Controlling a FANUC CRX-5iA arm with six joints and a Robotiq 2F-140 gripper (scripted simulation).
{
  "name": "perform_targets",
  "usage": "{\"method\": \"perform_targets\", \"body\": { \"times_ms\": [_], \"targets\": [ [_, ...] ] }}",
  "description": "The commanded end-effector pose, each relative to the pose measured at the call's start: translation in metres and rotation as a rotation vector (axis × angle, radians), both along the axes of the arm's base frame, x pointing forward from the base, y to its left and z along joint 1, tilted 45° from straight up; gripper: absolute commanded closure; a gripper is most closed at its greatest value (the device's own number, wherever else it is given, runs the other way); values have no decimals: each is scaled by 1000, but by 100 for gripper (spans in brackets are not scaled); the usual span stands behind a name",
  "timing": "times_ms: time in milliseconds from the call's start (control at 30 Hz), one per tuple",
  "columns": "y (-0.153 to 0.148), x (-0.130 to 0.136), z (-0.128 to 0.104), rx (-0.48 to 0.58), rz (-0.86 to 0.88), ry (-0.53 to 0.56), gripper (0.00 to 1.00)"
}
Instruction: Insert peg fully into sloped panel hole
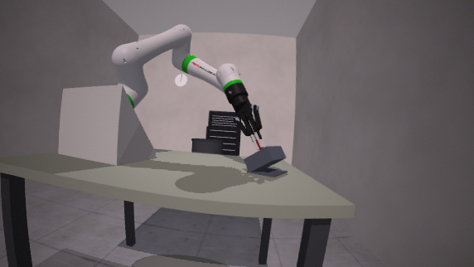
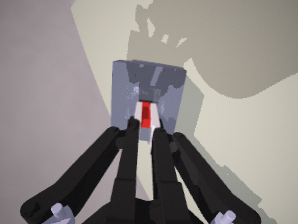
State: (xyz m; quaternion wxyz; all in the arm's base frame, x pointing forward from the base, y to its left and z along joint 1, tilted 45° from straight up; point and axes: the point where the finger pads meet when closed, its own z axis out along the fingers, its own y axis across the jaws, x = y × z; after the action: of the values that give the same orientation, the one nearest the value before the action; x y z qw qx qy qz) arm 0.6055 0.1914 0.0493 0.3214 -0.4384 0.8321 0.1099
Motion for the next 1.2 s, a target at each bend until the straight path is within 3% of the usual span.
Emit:
{"method": "perform_targets", "body": {
  "times_ms": [0,667,1167],
  "targets": [
    [0,0,0,0,0,0,89],
    [-1,0,2,0,0,0,61],
    [-20,-18,36,2,1,-1,36]
  ]
}}
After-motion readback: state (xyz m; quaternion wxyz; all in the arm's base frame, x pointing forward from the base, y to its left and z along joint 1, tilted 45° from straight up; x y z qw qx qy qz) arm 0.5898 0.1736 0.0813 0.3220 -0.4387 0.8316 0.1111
